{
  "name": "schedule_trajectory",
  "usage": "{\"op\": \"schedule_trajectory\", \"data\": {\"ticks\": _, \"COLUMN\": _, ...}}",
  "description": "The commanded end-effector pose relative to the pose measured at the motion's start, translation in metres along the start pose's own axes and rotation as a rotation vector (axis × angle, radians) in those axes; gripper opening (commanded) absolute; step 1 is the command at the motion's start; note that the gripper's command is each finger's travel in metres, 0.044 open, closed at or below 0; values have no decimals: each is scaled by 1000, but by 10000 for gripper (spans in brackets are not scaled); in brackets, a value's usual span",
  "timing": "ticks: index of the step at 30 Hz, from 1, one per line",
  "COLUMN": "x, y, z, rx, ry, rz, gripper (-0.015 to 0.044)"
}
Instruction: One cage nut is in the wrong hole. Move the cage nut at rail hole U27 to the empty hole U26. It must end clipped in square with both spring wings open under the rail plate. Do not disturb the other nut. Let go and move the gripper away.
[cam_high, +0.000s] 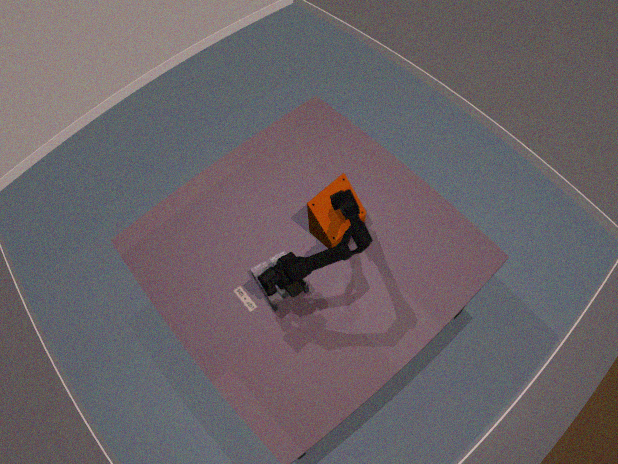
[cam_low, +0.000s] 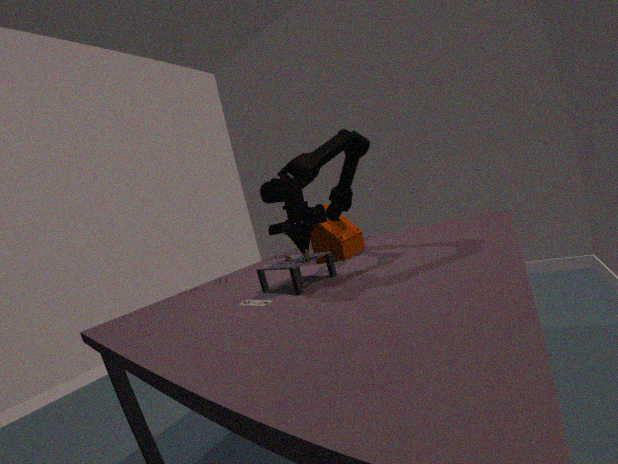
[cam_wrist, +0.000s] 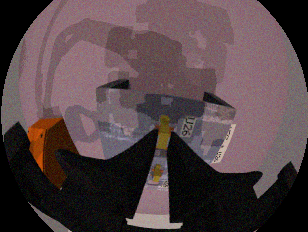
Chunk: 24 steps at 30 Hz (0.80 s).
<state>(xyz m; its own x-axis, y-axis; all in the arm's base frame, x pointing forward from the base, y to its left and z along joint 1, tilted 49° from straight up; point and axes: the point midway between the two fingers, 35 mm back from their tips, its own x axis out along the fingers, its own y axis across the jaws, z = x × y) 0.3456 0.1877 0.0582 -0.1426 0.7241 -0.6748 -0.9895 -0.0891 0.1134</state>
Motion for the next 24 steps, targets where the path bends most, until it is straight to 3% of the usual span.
{"op": "schedule_trajectory", "data": {"ticks": 1, "x": 0, "y": -1, "z": 1, "rx": -3, "ry": -4, "rz": 6, "gripper": 24}}
{"op": "schedule_trajectory", "data": {"ticks": 24, "x": 0, "y": -3, "z": 1, "rx": -4, "ry": -4, "rz": 27, "gripper": 24}}
